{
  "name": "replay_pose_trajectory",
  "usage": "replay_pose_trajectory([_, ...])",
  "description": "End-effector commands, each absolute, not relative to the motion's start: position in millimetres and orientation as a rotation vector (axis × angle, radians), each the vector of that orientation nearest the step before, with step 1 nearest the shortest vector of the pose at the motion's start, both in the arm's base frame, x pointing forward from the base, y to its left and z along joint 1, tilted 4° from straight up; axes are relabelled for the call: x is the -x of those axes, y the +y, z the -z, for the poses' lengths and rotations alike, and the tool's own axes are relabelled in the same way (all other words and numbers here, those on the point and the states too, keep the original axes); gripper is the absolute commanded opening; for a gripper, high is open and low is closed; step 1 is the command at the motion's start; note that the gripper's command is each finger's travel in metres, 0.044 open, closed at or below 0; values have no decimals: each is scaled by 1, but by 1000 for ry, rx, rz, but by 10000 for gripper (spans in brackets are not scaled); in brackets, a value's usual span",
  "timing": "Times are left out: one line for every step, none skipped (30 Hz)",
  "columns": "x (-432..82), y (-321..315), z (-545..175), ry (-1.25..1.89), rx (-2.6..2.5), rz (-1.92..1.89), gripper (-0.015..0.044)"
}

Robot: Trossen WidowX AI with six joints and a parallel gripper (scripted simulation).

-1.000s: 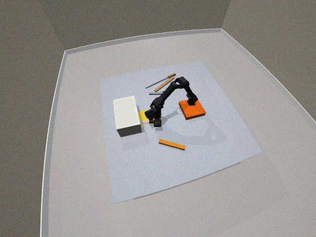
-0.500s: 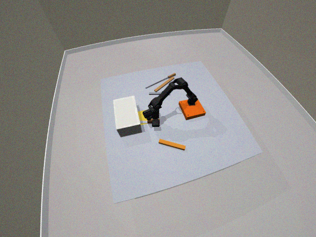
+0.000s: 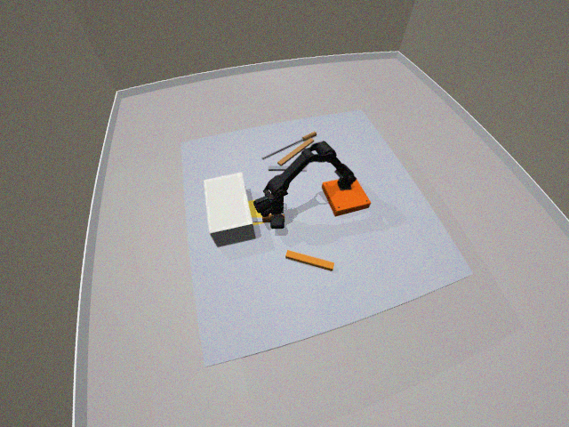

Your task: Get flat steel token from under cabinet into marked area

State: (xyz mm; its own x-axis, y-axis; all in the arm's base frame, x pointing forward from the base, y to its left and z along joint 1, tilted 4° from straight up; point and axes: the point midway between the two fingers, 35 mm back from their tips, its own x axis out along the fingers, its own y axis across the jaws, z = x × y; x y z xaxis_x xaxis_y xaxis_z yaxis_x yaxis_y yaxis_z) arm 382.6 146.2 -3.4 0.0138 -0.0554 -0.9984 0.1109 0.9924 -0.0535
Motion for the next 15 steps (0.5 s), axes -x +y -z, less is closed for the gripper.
replay_pose_trajectory([-388, 146, 3, 1552, -46, 127, 0])
replay_pose_trajectory([-389, 145, 3, 1551, -46, 127, 0])
replay_pose_trajectory([-390, 145, 3, 1551, -46, 127, 0])
replay_pose_trajectory([-391, 145, 3, 1551, -46, 127, 0])
replay_pose_trajectory([-391, 145, 3, 1551, -46, 127, 0])
replay_pose_trajectory([-391, 144, 3, 1551, -46, 127, 0])
replay_pose_trajectory([-391, 143, 4, 1551, -46, 127, 0])
replay_pose_trajectory([-391, 142, 4, 1551, -46, 127, 0])
replay_pose_trajectory([-391, 141, 4, 1551, -46, 127, 0])
replay_pose_trajectory([-391, 140, 4, 1551, -46, 127, 0])
replay_pose_trajectory([-390, 138, 4, 1551, -45, 128, 0])
replay_pose_trajectory([-390, 136, 4, 1551, -45, 128, 0])
replay_pose_trajectory([-390, 135, 4, 1551, -45, 128, 0])
replay_pose_trajectory([-390, 133, 4, 1551, -45, 128, 0])
replay_pose_trajectory([-390, 132, 4, 1551, -45, 128, 0])
